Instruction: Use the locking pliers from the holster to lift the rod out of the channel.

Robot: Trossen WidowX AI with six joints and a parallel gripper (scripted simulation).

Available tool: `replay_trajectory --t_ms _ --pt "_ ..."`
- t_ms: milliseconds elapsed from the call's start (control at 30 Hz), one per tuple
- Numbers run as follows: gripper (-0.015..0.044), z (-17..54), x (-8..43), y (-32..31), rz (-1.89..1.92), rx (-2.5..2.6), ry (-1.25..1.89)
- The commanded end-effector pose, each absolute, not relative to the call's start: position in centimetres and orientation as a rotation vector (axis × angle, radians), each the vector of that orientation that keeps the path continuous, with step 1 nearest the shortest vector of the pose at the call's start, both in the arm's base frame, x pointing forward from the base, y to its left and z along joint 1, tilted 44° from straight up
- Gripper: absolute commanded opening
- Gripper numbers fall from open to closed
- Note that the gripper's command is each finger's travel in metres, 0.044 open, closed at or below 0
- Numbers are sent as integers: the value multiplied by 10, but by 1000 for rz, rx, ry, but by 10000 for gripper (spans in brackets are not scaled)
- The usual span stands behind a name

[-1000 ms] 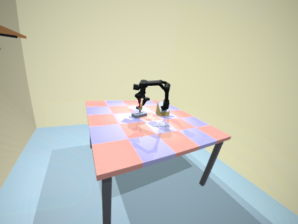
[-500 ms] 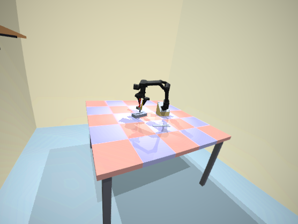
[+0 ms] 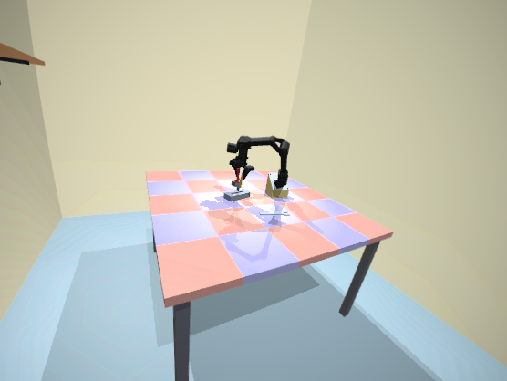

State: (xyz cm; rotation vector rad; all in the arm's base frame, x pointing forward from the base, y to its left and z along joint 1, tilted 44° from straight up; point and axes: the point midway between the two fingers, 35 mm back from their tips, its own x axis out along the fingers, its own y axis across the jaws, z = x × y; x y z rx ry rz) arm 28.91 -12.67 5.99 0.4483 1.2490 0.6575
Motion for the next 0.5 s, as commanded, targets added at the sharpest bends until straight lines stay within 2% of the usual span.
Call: replay_trajectory --t_ms 0,467 --pt "322 57 290 -125 657 446 1246" --pt "322 48 293 -115 657 446 1245"
